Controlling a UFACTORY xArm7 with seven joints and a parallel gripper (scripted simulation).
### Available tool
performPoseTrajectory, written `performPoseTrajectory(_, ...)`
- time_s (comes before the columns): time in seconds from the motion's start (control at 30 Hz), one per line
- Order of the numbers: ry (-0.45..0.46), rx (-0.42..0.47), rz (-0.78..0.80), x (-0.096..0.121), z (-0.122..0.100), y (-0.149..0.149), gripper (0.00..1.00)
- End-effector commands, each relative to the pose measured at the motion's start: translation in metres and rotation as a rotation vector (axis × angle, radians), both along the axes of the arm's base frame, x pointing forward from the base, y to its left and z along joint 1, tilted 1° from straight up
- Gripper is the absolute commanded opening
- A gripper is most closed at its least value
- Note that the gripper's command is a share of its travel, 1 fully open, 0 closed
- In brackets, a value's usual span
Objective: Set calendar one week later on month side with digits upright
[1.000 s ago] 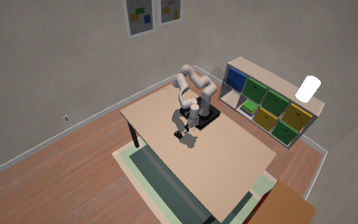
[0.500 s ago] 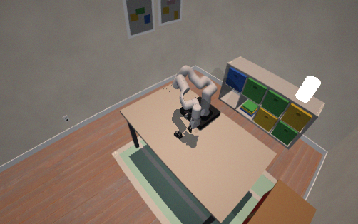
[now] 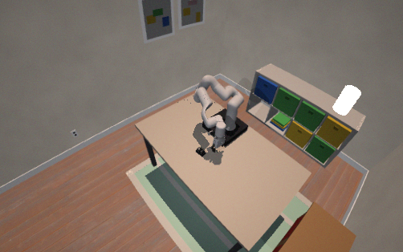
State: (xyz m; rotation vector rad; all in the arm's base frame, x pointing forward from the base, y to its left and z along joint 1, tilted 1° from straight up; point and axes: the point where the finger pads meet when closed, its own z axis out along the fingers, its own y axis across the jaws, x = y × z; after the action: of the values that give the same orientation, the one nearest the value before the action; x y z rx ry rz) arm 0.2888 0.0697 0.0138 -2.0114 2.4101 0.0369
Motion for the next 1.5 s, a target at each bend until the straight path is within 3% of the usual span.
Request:
performPoseTrajectory(0.0, -0.005, 0.0, -0.001, 0.003, -0.008, 0.001, 1.0)
performPoseTrajectory(0.67, -0.005, 0.0, -0.001, 0.003, -0.037, 0.002, 1.0)
performPoseTrajectory(1.47, -0.005, 0.0, -0.001, 0.003, -0.038, 0.002, 1.0)
